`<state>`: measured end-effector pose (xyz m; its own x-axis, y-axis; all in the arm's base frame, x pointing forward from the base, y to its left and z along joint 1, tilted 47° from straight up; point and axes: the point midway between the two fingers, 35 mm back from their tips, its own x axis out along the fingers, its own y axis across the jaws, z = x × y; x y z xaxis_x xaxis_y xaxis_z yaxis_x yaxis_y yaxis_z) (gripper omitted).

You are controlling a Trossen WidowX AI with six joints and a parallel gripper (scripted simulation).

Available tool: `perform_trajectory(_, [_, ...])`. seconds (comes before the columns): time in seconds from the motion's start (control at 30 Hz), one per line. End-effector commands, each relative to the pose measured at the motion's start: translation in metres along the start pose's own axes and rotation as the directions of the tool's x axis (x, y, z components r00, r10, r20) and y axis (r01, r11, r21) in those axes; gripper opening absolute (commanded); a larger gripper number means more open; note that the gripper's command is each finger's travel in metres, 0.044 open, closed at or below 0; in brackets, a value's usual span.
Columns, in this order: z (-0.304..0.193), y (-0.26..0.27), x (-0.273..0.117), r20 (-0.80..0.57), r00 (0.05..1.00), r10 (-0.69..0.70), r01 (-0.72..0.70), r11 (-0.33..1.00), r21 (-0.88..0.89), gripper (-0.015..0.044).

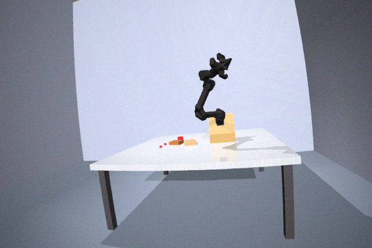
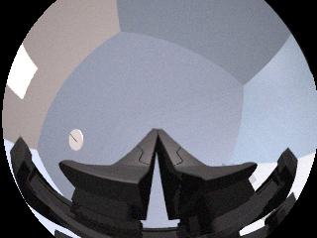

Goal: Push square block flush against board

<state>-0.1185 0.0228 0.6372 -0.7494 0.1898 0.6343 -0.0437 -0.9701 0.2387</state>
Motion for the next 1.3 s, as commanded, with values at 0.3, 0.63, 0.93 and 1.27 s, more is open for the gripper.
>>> perform_trajectory(0.3, [-0.075,0.115,-0.002,-0.156,0.921,0.356,-0.346,0.934,0.091,0.0])
perform_trajectory(0.63, [-0.122,0.203,-0.042,-0.251,0.75,0.612,-0.572,0.79,0.22,0.0])
perform_trajectory(0.93, [-0.154,0.271,-0.104,-0.307,0.528,0.792,-0.713,0.609,0.348,0.0])
perform_trajectory(1.27, [-0.175,0.326,-0.188,-0.332,0.251,0.909,-0.78,0.393,0.487,0.0])
